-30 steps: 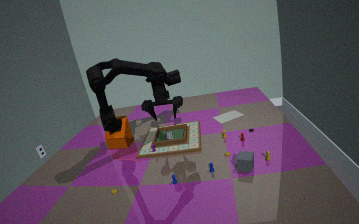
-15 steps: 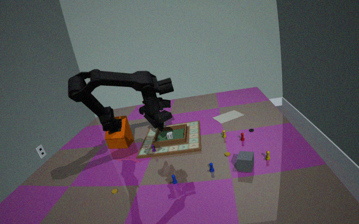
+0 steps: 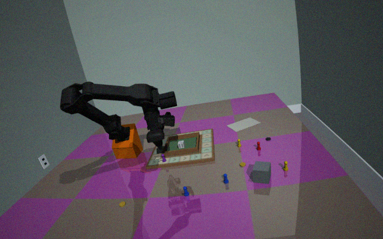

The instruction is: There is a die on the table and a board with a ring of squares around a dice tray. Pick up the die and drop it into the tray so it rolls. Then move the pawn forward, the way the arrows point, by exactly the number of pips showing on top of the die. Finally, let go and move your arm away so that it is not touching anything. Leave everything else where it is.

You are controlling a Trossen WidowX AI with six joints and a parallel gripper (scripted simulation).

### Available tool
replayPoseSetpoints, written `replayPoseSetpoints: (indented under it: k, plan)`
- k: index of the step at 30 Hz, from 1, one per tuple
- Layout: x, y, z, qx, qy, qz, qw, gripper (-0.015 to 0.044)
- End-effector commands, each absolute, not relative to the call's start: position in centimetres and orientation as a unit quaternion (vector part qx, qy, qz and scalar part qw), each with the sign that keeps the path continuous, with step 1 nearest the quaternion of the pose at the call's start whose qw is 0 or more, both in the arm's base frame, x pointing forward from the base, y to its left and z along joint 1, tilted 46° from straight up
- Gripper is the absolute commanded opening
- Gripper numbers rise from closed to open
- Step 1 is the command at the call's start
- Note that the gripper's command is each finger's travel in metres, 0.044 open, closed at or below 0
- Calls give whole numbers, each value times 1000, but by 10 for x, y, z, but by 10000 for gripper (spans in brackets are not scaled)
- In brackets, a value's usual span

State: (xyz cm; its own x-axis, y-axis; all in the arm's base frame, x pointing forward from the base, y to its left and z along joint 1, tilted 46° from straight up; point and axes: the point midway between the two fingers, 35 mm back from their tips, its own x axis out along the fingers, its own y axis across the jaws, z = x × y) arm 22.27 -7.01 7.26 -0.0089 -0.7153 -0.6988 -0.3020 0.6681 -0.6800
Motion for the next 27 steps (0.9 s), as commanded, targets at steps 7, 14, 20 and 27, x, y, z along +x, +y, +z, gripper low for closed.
replayPoseSetpoints:
  k: [7, 14, 20, 27]
  plan:
    - [219, -84, 61, -365, 688, -180, 600, 200]
    - [220, -92, 54, -365, 688, -180, 601, 200]
    - [220, -99, 47, -365, 688, -180, 601, 200]
    - [219, -107, 40, -366, 688, -180, 600, 200]
